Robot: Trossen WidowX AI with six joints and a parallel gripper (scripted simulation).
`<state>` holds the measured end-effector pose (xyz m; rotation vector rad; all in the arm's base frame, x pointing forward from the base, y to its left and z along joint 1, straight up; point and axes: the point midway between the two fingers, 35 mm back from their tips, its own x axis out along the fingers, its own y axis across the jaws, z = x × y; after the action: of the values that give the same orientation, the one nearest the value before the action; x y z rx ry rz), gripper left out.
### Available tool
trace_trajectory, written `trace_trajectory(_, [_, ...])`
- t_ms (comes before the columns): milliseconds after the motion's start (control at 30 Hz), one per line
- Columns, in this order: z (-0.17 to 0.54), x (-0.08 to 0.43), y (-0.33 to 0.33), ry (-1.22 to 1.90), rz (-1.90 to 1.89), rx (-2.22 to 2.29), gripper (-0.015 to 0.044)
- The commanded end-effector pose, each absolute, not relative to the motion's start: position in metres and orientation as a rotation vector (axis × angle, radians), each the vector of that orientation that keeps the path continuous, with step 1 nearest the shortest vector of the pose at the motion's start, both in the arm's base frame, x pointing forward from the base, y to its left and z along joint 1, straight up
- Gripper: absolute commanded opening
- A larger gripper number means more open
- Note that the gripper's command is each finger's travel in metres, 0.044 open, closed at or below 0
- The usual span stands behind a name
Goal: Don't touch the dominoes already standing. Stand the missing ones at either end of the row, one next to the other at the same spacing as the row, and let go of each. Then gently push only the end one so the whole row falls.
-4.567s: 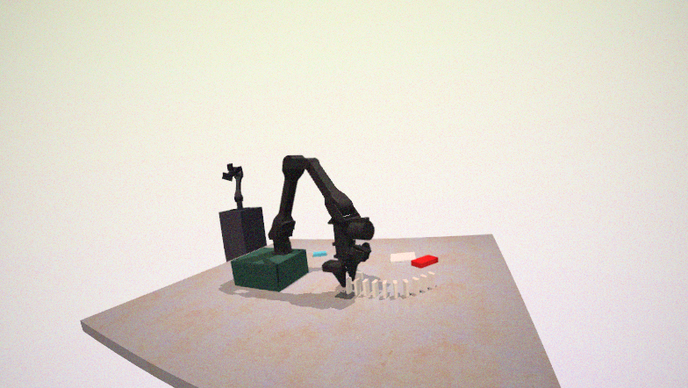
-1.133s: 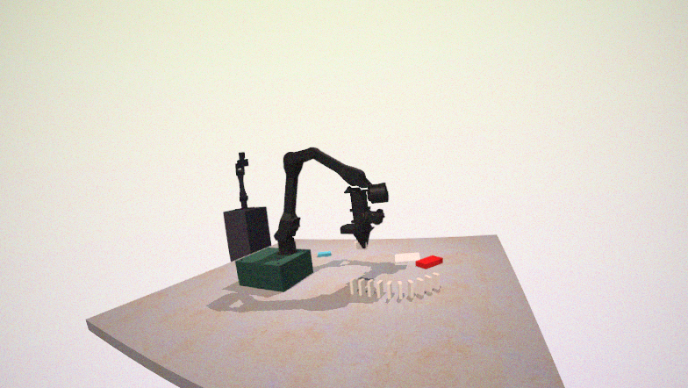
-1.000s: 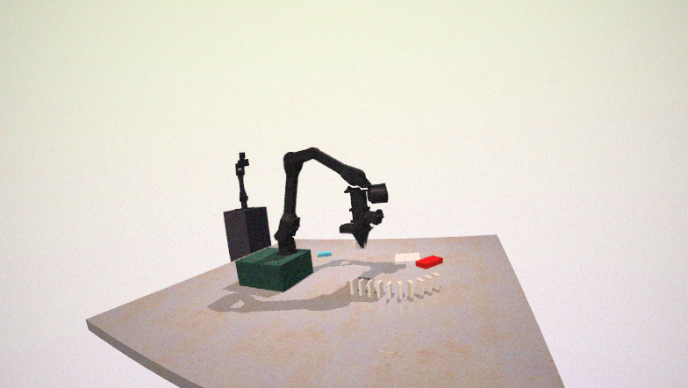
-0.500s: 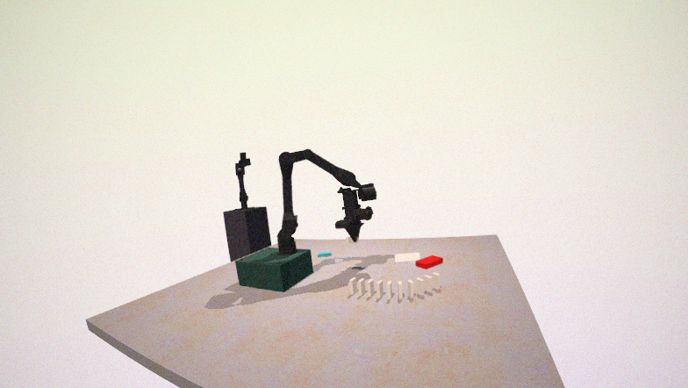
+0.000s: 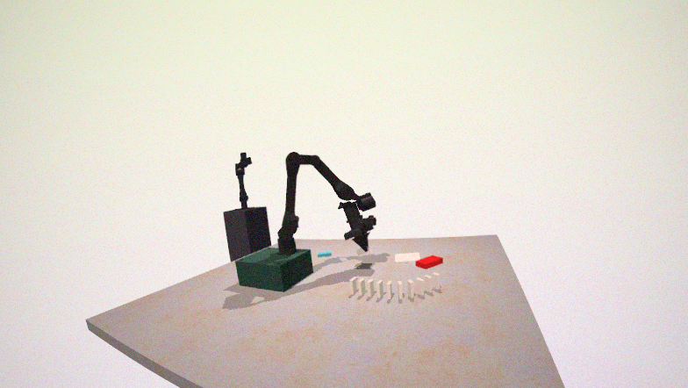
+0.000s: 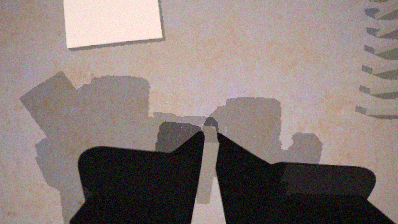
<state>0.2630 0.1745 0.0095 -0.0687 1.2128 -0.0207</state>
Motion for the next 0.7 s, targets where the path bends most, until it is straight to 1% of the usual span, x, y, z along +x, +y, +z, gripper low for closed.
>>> trace_trajectory(0, [-0.001, 0.265, 0.178, 1.153, -0.013, -0.108, 0.0026])
trace_trajectory(667, [-0.026, 0.268, 0.2, 0.759, 0.01, -0.194, 0.0026])
